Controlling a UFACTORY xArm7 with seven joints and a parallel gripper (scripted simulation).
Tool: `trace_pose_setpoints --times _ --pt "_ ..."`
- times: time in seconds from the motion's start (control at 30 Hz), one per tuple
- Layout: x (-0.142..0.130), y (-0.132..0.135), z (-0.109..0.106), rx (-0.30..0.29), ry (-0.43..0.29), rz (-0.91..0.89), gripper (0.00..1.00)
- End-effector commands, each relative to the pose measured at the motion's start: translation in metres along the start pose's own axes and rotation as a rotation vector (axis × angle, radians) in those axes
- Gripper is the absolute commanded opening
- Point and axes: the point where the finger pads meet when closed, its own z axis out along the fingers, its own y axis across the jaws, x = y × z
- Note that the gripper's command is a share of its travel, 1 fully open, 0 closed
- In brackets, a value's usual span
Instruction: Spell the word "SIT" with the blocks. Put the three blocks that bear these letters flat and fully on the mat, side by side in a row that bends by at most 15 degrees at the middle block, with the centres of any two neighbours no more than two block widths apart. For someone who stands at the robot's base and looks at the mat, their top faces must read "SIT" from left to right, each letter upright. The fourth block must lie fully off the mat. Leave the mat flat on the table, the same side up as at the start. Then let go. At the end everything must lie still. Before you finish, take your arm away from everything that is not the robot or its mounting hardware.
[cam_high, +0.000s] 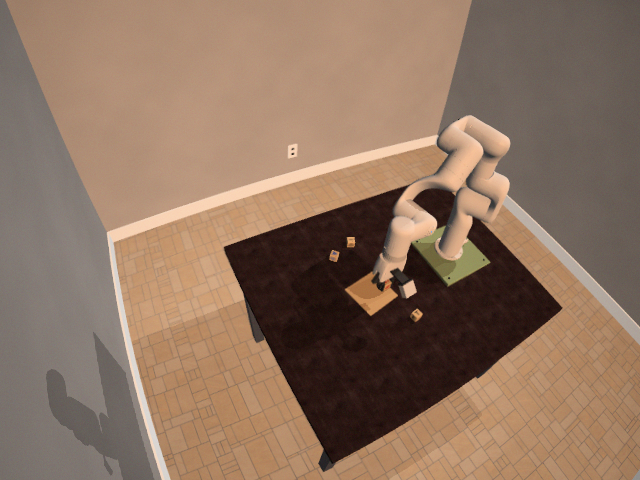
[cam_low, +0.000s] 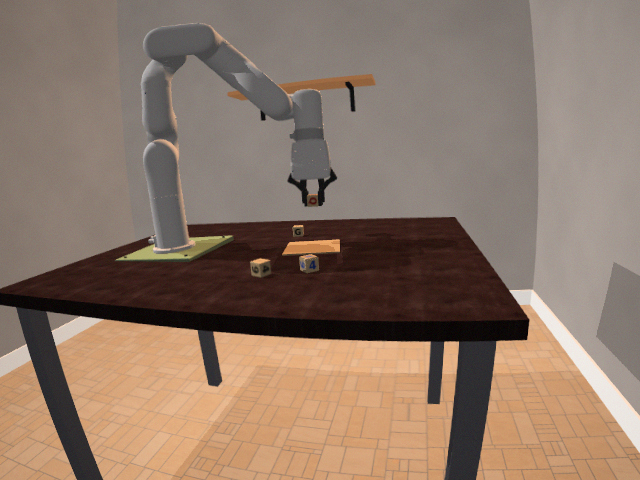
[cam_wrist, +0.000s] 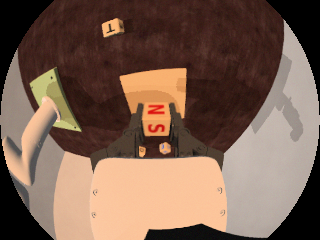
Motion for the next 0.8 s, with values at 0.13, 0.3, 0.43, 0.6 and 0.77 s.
trace_pose_setpoints --times 0.13,0.3,0.43,0.6,0.77 --pt "0.0 0.001 -0.001 -0.003 -0.002 0.002 0.27" --pt "0.0 0.001 -0.001 -0.004 -0.002 0.002 0.27" --pt "0.0 0.001 0.003 -0.004 -0.002 0.002 0.27" --pt "0.0 0.001 0.015 -0.004 -0.002 0.002 0.27" --pt "0.0 0.0 0.026 -0.004 -0.002 0.002 0.27"
